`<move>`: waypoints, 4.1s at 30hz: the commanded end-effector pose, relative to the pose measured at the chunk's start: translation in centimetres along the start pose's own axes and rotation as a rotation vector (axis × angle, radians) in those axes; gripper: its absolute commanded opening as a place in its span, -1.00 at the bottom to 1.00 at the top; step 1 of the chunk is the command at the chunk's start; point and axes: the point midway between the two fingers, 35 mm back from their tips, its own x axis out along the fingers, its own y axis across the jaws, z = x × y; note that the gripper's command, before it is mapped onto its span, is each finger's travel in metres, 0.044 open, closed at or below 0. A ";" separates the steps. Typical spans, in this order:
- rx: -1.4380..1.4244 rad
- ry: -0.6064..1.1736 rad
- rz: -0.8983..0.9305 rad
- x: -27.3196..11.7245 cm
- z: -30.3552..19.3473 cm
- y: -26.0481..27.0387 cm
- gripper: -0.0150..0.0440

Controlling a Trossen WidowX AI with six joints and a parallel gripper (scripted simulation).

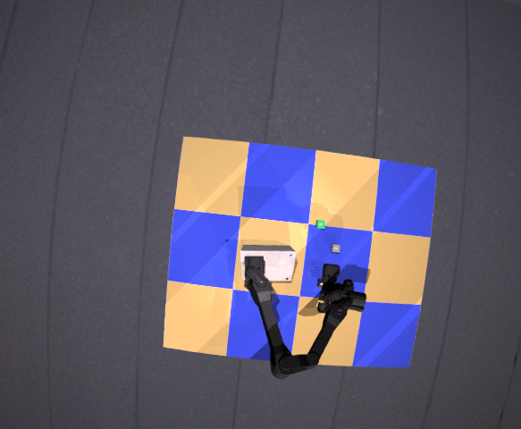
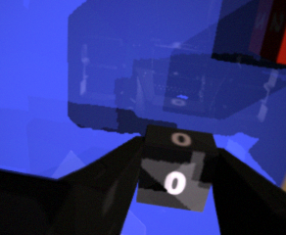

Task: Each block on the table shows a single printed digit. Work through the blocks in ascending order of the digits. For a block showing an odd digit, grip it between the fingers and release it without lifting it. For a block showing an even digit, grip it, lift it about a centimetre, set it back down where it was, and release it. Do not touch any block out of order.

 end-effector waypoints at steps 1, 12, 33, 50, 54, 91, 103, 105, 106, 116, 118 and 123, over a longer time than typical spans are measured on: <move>0.003 0.000 -0.002 -0.1 0.0 -0.1 -0.08; 0.003 0.000 -0.003 0.5 0.0 -0.1 -0.08; 0.003 0.000 -0.003 1.4 0.0 -0.1 0.27; 0.003 0.000 -0.001 -2.2 0.0 0.0 0.86; 0.003 0.000 0.002 -3.2 0.2 0.1 0.69; 0.004 0.000 0.017 -10.7 -3.6 22.7 -0.08; 0.005 -0.001 0.014 -3.8 -3.5 23.0 0.36; 0.005 -0.001 0.012 -2.5 -3.7 22.9 0.54; 0.005 -0.001 0.012 -2.5 -3.7 22.9 0.63; 0.005 -0.001 0.012 -1.7 -3.7 22.9 0.86; 0.005 -0.001 0.012 -1.4 -3.6 22.9 0.86; 0.005 -0.001 0.012 -0.6 -3.6 22.9 0.86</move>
